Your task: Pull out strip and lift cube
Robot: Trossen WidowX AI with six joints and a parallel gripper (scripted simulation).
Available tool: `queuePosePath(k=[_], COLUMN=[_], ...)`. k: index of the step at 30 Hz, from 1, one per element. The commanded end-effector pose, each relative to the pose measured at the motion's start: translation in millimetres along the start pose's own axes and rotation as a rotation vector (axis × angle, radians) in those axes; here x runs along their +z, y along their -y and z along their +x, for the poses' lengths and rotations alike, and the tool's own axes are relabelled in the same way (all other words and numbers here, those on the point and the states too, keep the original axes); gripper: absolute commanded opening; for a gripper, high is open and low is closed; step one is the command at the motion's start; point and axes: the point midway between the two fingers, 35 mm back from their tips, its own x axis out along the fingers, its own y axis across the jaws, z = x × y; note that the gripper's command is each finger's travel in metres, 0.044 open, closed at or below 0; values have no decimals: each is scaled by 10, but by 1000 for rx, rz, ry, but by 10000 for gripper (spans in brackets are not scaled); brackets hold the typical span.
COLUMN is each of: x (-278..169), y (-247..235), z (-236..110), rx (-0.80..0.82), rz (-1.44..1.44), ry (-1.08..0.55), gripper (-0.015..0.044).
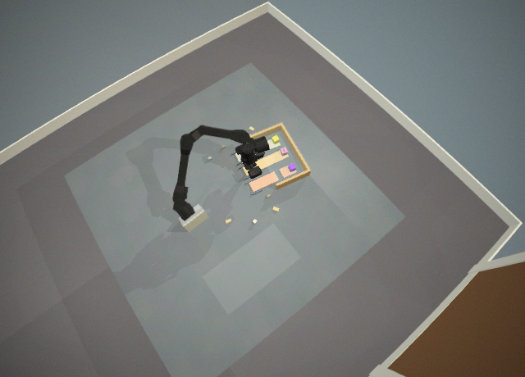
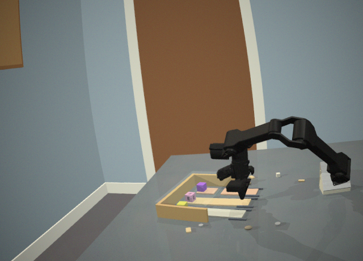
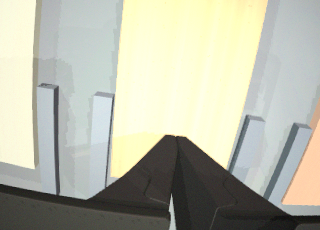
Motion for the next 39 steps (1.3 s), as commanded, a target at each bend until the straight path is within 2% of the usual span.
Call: queuePosePath(k=[1, 39], x=[-2, -3], y=[11, 18], z=[62, 139], rx=[6, 7], rz=[7, 7], ry=[2, 2], gripper=[0, 0])
